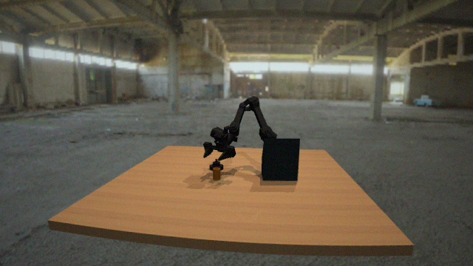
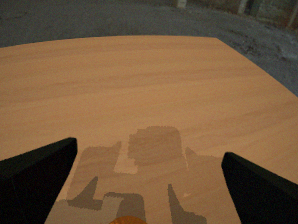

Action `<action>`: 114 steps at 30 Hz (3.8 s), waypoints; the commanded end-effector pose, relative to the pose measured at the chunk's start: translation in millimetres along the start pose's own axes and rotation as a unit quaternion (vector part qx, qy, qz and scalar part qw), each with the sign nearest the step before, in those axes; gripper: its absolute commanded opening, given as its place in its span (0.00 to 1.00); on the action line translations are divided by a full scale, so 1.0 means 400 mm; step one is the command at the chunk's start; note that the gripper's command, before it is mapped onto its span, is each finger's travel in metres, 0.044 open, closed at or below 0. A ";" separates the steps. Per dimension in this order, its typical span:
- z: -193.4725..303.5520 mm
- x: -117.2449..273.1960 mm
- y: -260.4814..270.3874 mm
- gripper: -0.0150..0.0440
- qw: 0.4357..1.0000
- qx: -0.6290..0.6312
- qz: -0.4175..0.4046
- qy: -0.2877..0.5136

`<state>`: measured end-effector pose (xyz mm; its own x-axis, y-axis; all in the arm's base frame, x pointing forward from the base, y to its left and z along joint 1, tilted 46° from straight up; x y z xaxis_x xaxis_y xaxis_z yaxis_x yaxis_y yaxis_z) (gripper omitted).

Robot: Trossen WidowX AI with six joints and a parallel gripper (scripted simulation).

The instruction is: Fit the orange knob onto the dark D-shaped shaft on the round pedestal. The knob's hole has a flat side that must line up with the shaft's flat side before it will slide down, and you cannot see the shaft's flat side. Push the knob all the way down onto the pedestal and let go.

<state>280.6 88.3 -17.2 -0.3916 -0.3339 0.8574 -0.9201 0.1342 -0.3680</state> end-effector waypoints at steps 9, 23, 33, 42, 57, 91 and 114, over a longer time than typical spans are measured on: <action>-0.027 -0.039 0.026 1.00 0.982 -0.077 -0.075 0.158; -0.144 -0.014 0.006 1.00 0.843 -0.007 -0.009 0.537; -0.143 -0.014 0.007 1.00 0.843 -0.013 -0.005 0.537; -0.143 -0.014 0.007 1.00 0.770 -0.343 0.206 0.496; -0.090 -0.042 0.007 1.00 0.724 -0.432 0.264 0.468; 0.049 -0.106 0.009 1.00 0.724 -0.432 0.265 0.468; 0.125 -0.135 0.014 0.96 0.723 -0.431 0.266 0.469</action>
<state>298.6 63.0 -81.7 -0.1557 0.7010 0.6960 -0.1353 0.6828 -0.7180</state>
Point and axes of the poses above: the point midway between the two fingers, 35 mm back from their tips, its own x axis back along the fingers, its own y axis across the jaws, z = x × y, the point moved 4 cm from there along x, back along the fingers
